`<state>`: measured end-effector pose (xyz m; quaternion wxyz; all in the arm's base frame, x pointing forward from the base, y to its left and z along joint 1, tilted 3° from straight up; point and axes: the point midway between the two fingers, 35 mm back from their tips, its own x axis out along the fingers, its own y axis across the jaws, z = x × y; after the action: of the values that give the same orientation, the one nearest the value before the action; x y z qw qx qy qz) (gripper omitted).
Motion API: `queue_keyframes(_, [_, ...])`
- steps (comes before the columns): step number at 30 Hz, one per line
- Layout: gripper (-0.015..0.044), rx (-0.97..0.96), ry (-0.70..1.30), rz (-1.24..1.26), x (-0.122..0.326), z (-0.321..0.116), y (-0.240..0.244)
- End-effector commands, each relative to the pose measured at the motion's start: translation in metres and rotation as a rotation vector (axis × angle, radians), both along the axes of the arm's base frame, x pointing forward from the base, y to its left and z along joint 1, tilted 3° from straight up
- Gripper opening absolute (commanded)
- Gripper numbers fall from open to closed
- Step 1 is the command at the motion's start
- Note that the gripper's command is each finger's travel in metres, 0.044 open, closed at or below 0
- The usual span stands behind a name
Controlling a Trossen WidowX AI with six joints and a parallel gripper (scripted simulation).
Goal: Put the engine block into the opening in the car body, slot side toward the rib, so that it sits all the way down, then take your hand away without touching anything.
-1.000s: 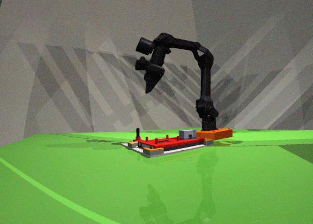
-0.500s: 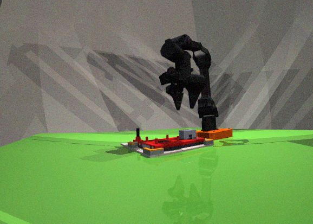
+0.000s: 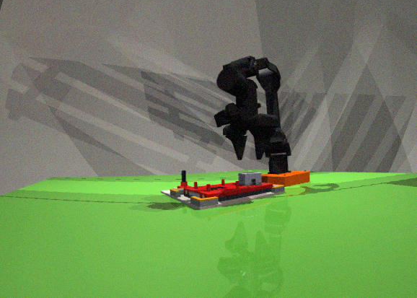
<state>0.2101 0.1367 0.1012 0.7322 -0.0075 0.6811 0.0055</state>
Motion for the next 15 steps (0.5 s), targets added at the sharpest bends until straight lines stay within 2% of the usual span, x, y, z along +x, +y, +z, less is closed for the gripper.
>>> queue_keyframes(1, [0.044,-0.004,0.012,-0.003,0.0,-0.017,0.003])
queue_keyframes(15, [0.044,-0.004,0.012,-0.003,0.001,-0.031,0.003])
